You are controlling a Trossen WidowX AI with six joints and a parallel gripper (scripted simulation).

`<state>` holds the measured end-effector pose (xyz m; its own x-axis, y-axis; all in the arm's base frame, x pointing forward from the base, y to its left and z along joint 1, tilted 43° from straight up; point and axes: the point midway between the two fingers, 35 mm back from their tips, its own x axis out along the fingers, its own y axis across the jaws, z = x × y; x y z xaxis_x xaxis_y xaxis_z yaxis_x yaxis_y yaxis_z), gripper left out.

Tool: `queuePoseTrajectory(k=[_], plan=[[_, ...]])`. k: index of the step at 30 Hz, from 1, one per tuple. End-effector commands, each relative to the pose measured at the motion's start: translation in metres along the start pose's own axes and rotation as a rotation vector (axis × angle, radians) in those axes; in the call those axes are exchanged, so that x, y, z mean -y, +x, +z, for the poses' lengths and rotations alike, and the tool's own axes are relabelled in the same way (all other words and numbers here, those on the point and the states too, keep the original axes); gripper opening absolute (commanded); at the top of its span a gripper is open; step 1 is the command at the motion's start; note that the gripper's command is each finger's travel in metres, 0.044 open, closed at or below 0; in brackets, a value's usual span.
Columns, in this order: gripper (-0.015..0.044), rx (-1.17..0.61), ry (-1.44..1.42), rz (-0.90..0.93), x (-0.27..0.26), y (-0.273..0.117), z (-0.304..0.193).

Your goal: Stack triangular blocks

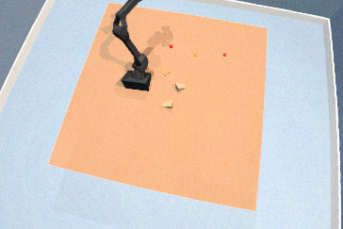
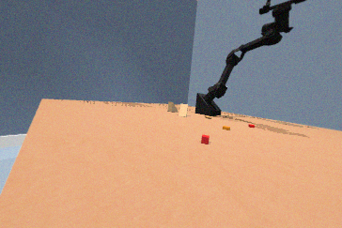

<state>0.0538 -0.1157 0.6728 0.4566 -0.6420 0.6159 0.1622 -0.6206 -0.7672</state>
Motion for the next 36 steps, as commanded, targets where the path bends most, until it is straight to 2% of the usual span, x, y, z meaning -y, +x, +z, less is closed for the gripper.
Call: queuePoseTrajectory(k=[1,5,12,21,29,36], plan=[[0.0426,-0.001,-0.008,-0.003,0.001,0.000,0.001],[0.0440,-0.014,-0.209,-0.066,0.018,-0.006,0.019],[0.0440,-0.060,-0.870,-0.263,0.055,-0.022,0.096],[0.0440,-0.085,-1.454,-0.447,0.057,-0.029,0.184],[0.0440,-0.092,-2.109,-0.752,0.012,-0.041,0.301],[0.0440,-0.061,-2.540,-1.122,-0.067,-0.058,0.384]])
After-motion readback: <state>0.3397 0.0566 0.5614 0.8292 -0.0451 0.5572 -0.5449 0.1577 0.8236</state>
